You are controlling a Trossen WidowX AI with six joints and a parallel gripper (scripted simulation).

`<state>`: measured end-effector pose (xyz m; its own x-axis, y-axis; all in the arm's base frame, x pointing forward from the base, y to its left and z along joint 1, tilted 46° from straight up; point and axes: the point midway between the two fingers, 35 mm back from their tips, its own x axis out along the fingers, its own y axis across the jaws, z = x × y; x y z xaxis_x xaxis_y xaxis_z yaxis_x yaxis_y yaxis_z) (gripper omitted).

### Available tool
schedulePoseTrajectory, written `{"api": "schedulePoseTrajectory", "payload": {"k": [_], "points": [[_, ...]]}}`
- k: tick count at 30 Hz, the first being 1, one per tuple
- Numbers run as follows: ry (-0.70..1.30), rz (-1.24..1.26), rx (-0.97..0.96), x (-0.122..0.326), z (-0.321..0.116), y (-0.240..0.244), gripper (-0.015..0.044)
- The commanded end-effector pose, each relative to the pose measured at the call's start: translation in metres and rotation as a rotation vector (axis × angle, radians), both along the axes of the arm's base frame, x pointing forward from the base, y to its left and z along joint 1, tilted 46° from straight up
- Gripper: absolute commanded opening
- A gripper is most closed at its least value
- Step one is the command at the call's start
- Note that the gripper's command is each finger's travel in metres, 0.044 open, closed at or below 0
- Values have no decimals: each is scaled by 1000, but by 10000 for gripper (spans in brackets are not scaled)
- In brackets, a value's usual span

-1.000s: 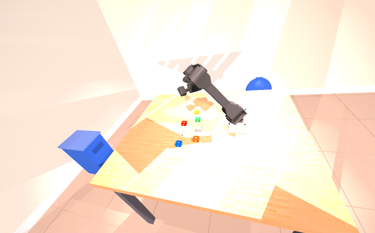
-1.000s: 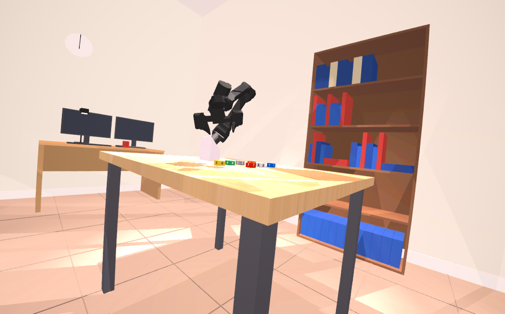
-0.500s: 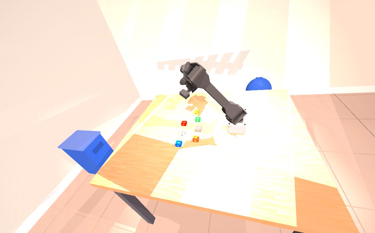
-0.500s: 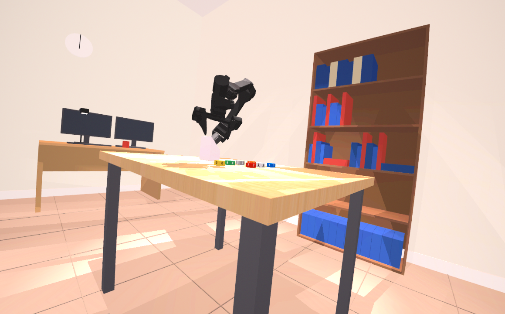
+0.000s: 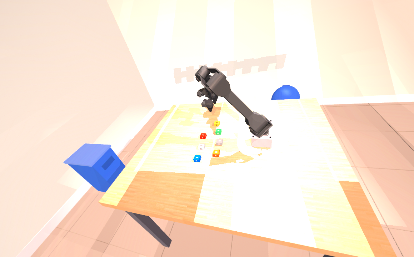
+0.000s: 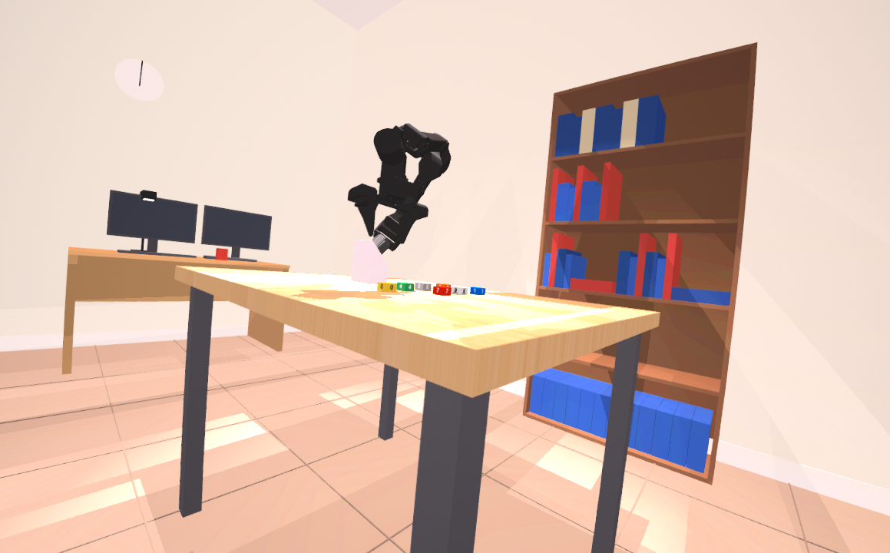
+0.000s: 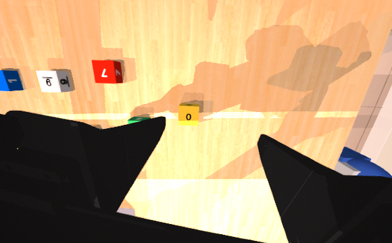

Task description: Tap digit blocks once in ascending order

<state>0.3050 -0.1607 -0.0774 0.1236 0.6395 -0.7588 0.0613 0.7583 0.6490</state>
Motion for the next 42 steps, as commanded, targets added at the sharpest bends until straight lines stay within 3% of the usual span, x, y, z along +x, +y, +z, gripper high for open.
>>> {"api": "schedulePoseTrajectory", "payload": {"k": [1, 27, 37, 42], "points": [[8, 160, 73, -13, 19, 7, 400], [8, 159, 74, -13, 20, 7, 400], [16, 152, 78, -39, 73, 62, 400], [10, 160, 78, -44, 79, 69, 400]]}}
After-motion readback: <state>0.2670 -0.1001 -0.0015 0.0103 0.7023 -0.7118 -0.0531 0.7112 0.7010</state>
